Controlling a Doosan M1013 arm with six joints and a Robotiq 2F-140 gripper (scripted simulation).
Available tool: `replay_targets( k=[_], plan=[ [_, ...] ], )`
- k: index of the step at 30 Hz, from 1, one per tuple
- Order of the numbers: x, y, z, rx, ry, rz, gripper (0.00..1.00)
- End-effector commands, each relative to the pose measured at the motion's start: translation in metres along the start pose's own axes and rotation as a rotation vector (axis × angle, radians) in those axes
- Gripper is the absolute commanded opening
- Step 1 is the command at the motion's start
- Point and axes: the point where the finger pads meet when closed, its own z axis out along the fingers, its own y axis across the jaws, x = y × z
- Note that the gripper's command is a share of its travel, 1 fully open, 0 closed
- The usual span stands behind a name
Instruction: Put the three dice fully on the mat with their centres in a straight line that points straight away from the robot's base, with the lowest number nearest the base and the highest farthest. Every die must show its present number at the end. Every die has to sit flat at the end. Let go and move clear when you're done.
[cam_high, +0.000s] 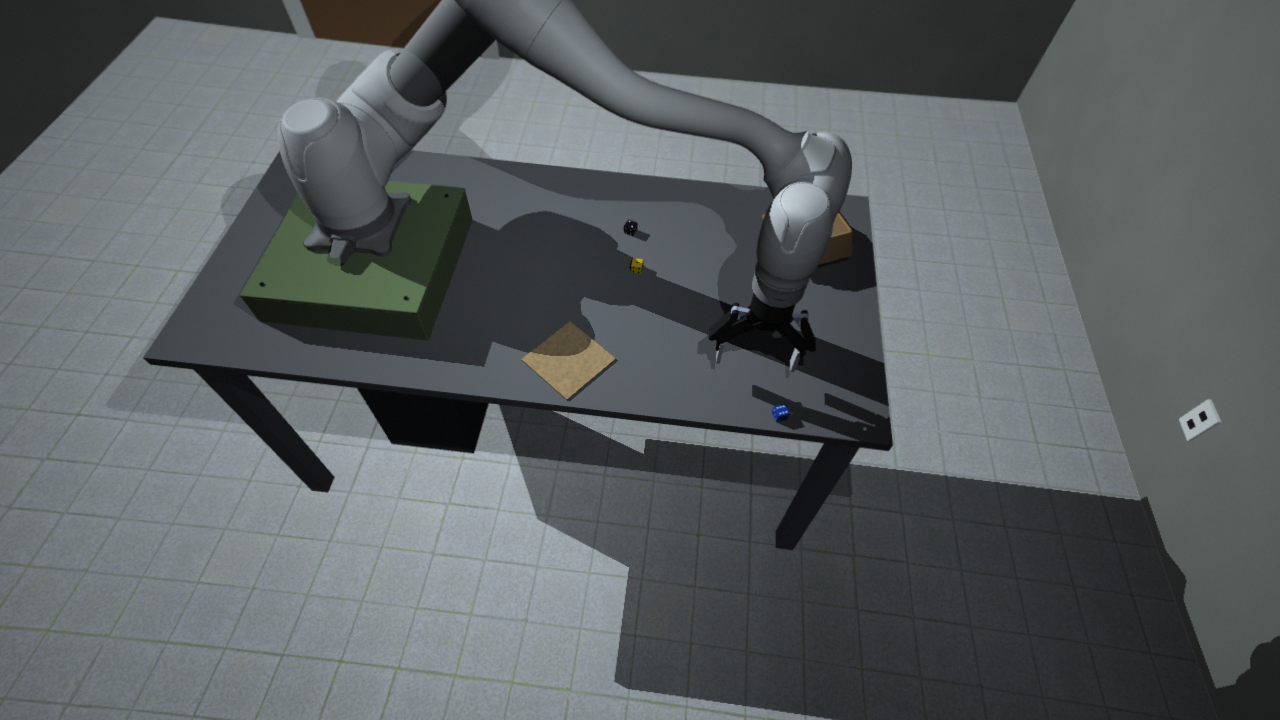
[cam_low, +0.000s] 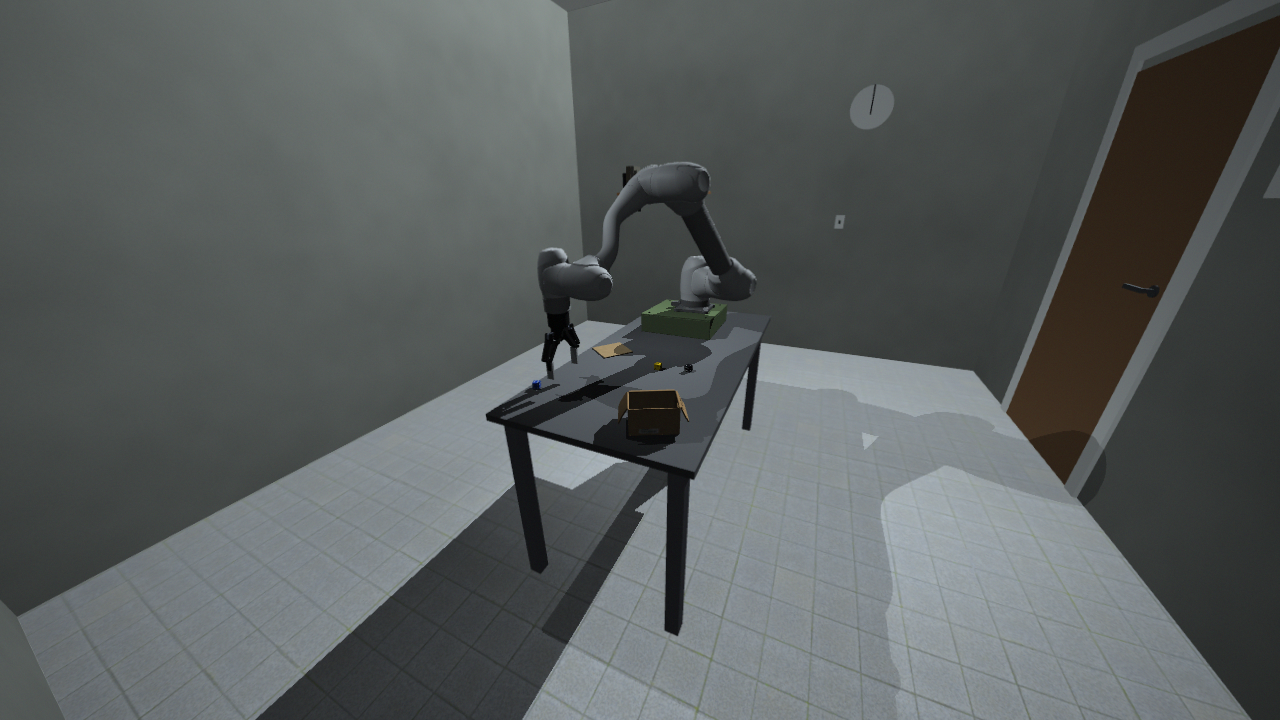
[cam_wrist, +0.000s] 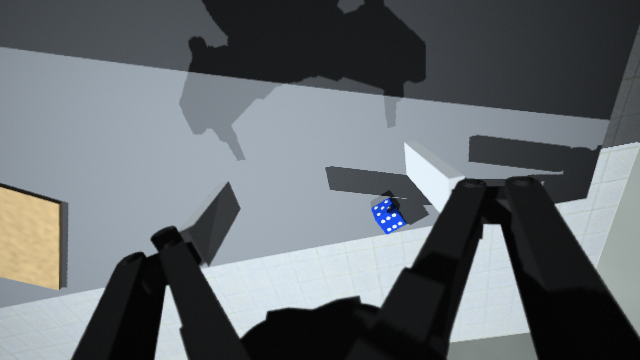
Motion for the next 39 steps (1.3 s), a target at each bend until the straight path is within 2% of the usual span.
replay_targets(
  k=[1,9,11,26,28,39],
  plan=[
    [0.014,-0.012,-0.002,-0.003,0.0,0.0,1.0],
    [0.061,-0.057,-0.001,-0.003,0.0,0.0,1.0],
    [0.061,-0.057,-0.001,-0.003,0.0,0.0,1.0],
    [0.167,-0.158,-0.001,-0.003,0.0,0.0,1.0],
    [0.167,-0.158,-0.001,-0.003,0.0,0.0,1.0],
    [0.237,-0.225,-0.001,-0.003,0.0,0.0,1.0]
  ],
)
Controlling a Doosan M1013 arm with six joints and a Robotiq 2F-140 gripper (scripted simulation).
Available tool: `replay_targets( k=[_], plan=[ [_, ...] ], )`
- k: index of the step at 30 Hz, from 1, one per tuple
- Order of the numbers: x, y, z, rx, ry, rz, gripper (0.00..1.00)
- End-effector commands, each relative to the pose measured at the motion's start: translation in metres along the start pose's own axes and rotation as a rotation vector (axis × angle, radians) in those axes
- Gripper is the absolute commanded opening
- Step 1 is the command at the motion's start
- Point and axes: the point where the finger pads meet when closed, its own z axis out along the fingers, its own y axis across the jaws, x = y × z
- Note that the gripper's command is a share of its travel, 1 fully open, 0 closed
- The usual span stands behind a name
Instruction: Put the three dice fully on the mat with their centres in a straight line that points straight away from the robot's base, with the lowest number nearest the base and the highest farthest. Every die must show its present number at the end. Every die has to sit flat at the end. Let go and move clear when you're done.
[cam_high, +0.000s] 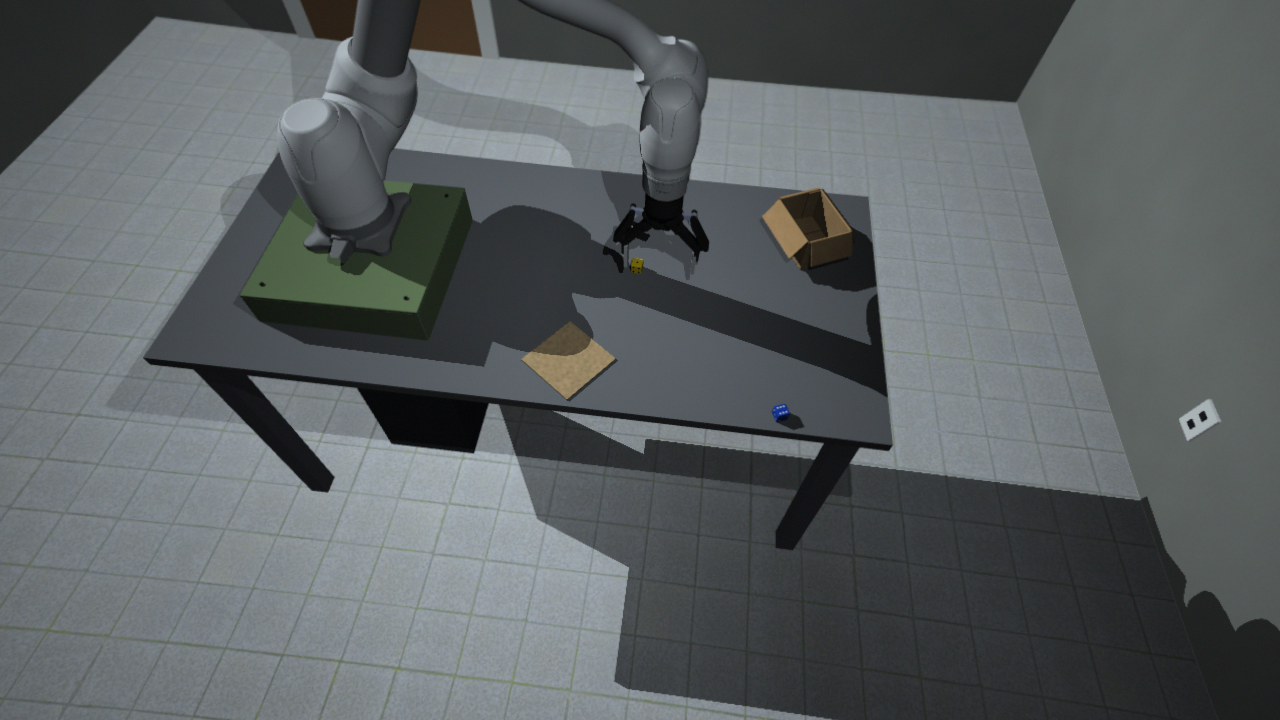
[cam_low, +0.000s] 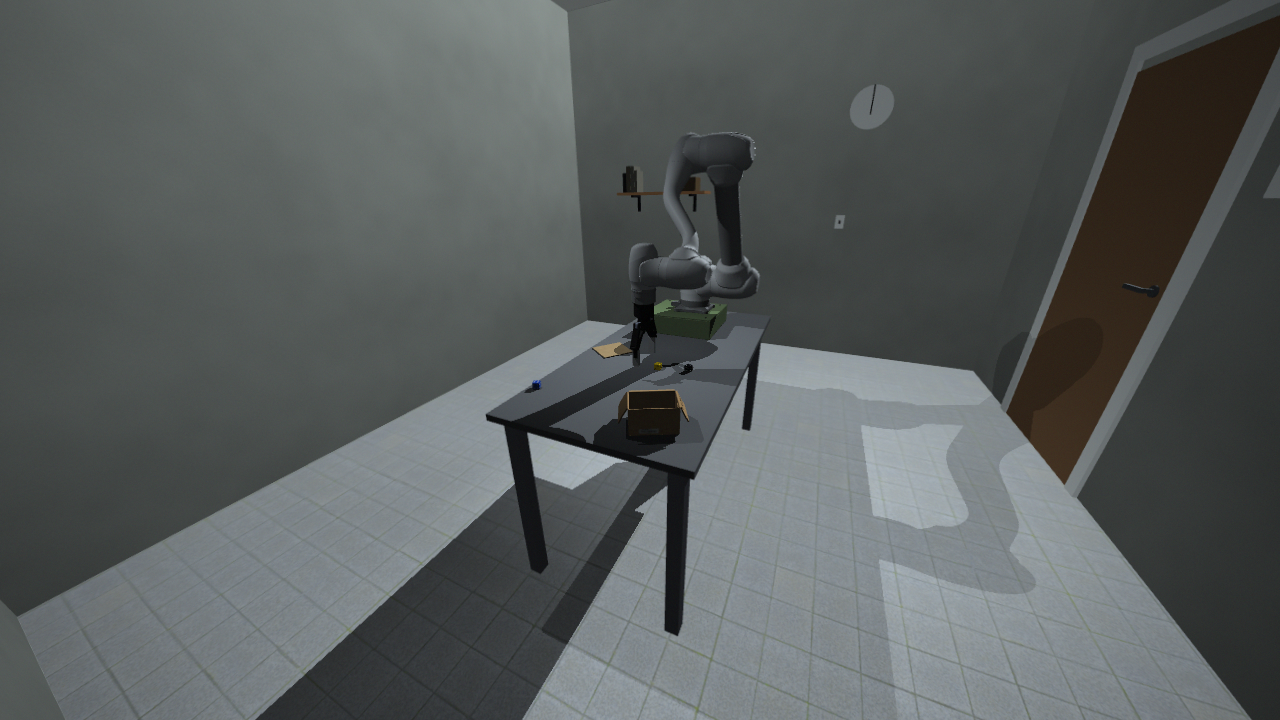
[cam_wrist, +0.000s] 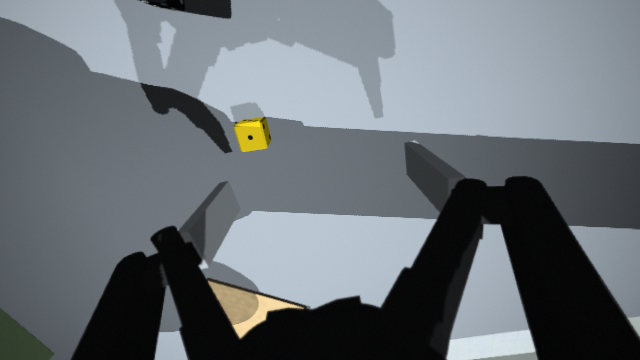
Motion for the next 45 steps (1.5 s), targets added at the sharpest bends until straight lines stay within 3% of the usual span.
replay_targets(
  k=[1,18,45],
  plan=[
    [0.014,-0.012,-0.001,-0.002,0.0,0.0,1.0],
    [0.051,-0.048,-0.001,-0.002,0.0,0.0,1.0],
    [0.054,-0.051,-0.001,-0.002,0.0,0.0,1.0]
  ],
)
